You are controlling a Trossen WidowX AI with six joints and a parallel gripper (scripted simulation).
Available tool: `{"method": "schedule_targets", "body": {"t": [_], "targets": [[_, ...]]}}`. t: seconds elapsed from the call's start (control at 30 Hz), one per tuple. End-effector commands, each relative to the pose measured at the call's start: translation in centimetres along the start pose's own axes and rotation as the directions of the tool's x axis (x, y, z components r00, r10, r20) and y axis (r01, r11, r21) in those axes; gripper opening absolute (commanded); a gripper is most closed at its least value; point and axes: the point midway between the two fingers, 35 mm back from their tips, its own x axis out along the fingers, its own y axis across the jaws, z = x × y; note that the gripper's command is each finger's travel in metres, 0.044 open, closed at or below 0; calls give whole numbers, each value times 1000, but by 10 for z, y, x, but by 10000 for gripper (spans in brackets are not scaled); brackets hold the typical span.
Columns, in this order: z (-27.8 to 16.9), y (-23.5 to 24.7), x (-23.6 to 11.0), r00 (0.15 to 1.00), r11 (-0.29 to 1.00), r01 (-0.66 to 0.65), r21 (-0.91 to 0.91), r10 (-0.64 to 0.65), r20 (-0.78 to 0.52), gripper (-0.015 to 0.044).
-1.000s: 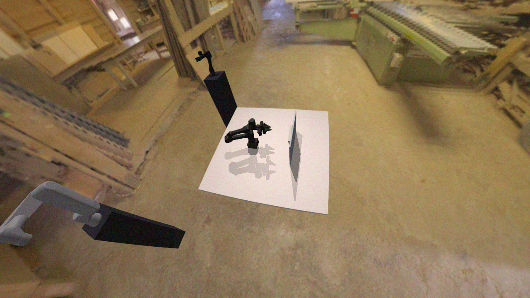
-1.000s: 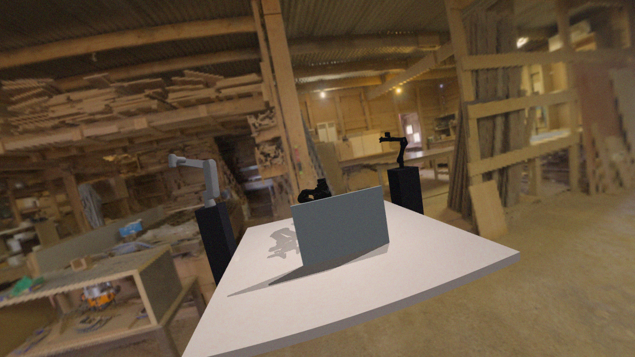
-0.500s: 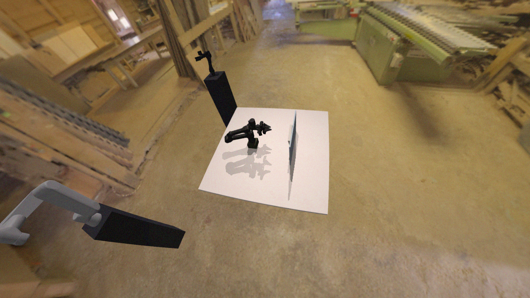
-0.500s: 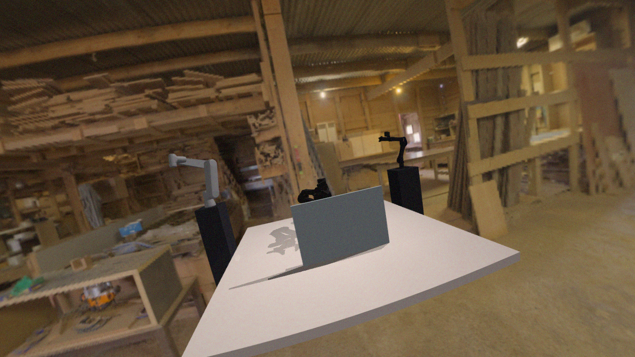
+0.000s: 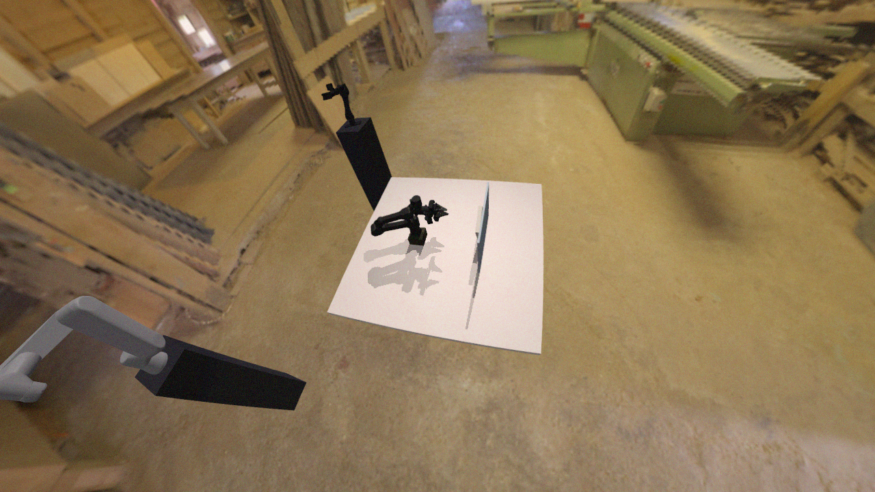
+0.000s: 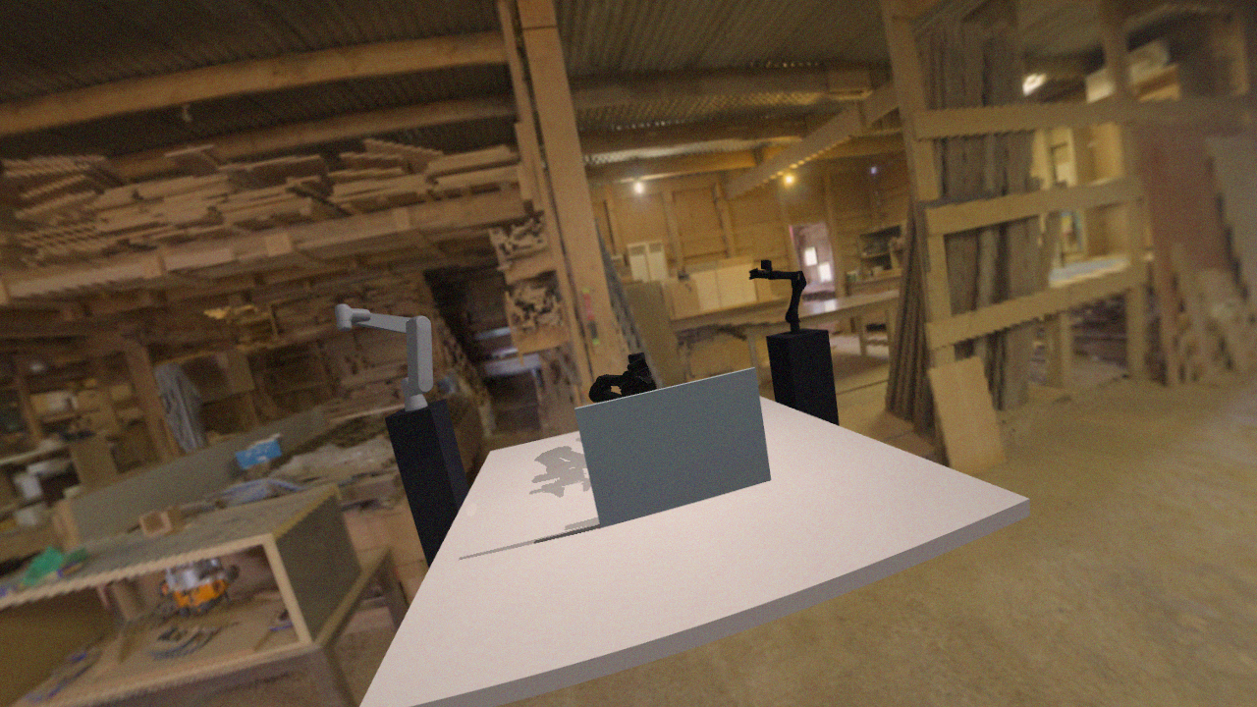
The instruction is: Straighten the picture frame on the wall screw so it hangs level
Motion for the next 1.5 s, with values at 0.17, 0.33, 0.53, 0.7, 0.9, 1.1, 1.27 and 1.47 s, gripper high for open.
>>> {"method": "schedule_targets", "body": {"t": [0.17,0.33,0.53,0.7,0.9,1.1,1.27,1.47], "targets": [[-1,0,3,1000,1000,0,0,0,0,260],[-3,-4,26,1000,1000,-2,2,2,0,260],[0,-13,52,1000,1000,-4,3,4,0,260],[8,-25,70,1000,1000,-6,3,6,0,260],[13,-38,71,1000,1000,-7,4,7,1,260],[13,-38,71,1000,1000,-7,4,7,1,260],[11,-33,88,1000,1000,-8,4,8,0,260],[11,-32,132,1000,1000,-11,3,11,0,260]]}}
